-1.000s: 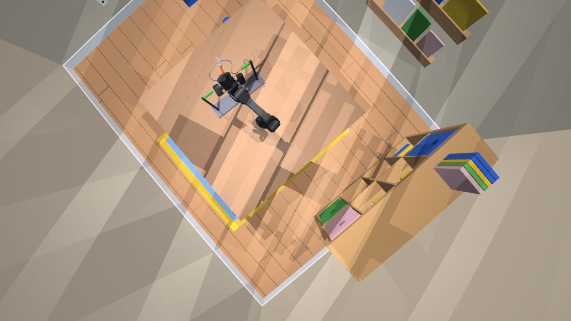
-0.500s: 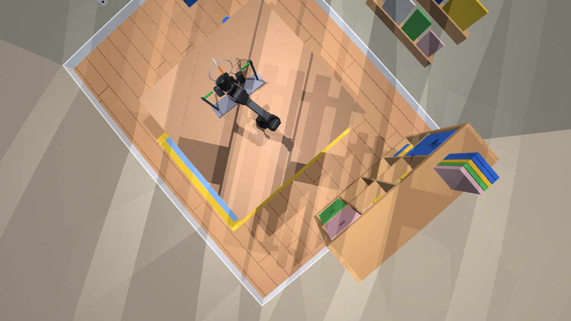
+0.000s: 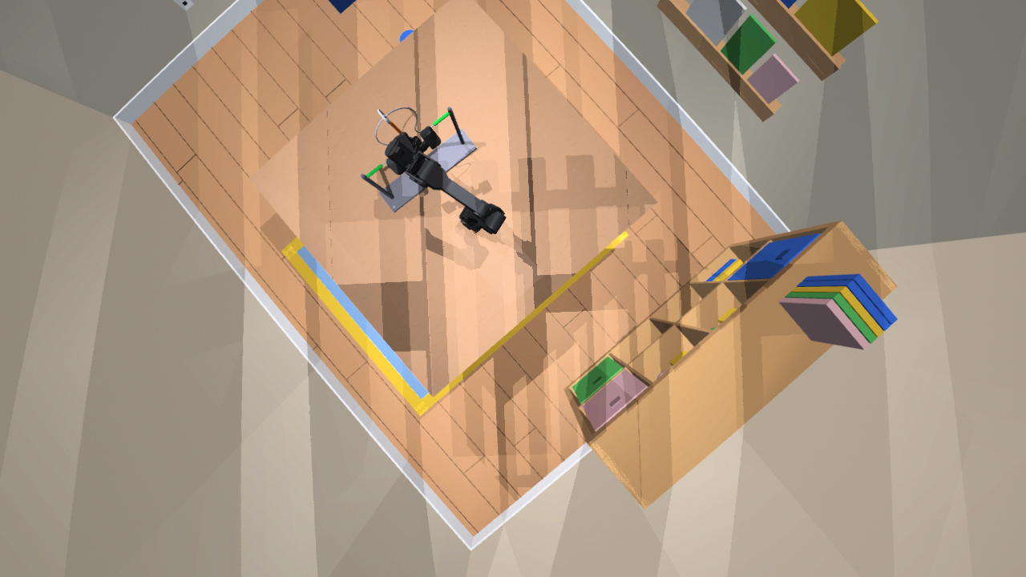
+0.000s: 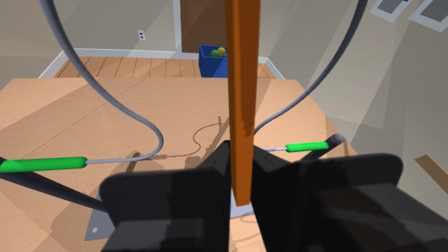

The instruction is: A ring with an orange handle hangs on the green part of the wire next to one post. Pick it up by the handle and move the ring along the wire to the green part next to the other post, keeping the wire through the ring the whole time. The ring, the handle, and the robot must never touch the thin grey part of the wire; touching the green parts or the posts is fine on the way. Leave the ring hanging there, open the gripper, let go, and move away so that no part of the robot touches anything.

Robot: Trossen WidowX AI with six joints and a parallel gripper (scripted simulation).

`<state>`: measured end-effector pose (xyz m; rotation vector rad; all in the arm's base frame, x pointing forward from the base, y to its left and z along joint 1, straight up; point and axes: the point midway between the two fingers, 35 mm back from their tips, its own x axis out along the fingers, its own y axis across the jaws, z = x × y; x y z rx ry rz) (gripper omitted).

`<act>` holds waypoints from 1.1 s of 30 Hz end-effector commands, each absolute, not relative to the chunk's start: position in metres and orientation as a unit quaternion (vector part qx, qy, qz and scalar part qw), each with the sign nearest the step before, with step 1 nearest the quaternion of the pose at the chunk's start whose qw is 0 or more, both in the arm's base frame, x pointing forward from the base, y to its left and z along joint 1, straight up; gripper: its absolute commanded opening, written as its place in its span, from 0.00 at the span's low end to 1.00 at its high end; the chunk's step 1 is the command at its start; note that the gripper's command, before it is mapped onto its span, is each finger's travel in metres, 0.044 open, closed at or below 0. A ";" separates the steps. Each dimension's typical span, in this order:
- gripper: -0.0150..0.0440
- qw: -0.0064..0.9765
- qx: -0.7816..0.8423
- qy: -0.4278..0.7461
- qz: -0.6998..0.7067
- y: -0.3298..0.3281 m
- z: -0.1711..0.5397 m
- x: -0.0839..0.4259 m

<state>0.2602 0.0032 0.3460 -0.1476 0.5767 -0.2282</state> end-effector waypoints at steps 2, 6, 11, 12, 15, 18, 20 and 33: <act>0.00 0.946 -0.103 0.283 -0.120 0.001 0.344 0.260; 0.00 0.943 -0.127 0.281 -0.127 0.000 0.344 0.260; 0.00 0.938 -0.157 0.277 -0.136 -0.003 0.345 0.260; 0.00 0.937 -0.163 0.277 -0.138 -0.003 0.345 0.260; 0.00 0.933 -0.181 0.274 -0.143 -0.005 0.346 0.260; 0.00 0.930 -0.199 0.272 -0.148 -0.006 0.346 0.260; 0.00 0.927 -0.211 0.271 -0.152 -0.007 0.347 0.260; 0.00 0.905 -0.288 0.260 -0.173 -0.012 0.349 0.259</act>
